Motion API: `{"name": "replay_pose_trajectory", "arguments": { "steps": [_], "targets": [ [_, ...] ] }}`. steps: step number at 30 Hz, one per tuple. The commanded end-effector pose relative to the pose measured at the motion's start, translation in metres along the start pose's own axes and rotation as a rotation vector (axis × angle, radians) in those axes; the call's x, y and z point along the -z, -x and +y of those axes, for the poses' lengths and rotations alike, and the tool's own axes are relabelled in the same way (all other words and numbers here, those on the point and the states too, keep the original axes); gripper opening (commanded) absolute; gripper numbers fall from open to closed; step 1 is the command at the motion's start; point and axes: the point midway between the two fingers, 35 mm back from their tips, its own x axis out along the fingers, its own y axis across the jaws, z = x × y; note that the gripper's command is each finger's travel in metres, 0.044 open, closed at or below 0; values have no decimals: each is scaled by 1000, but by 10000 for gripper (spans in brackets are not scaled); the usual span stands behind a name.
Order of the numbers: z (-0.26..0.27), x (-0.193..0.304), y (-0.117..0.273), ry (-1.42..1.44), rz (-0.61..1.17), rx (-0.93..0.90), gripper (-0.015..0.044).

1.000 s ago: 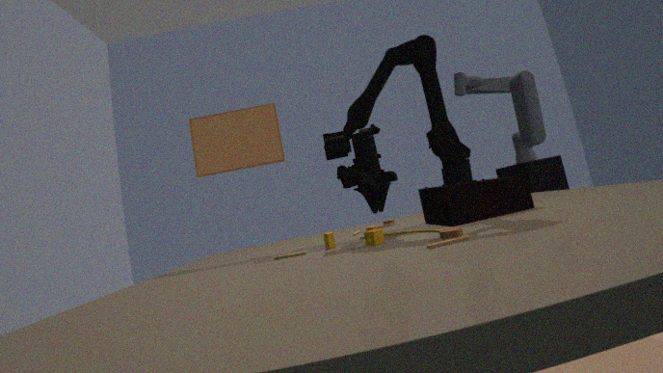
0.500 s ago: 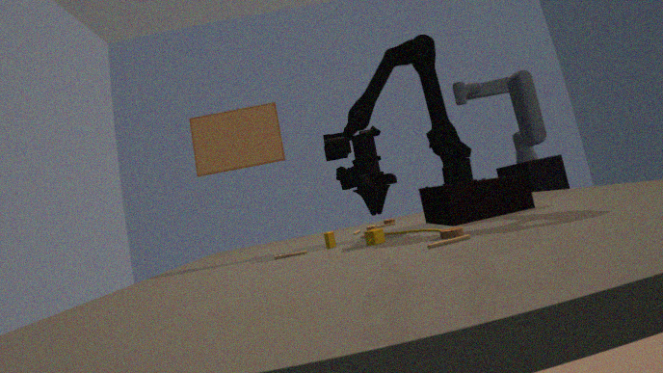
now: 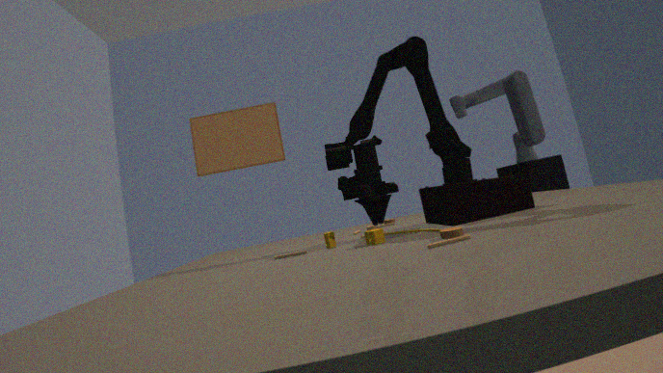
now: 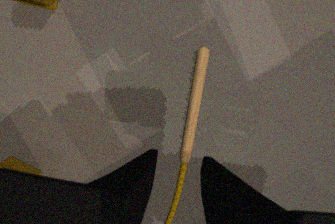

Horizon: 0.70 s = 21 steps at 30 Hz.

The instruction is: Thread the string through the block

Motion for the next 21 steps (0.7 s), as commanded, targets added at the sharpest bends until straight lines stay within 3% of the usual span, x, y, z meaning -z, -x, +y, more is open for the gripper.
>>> {"name": "replay_pose_trajectory", "arguments": {
  "steps": [1, 21],
  "targets": [
    [-4, 4, -11, -5, 15, 16, 124],
    [-6, 6, -30, -5, 15, 17, 124]
  ]
}}
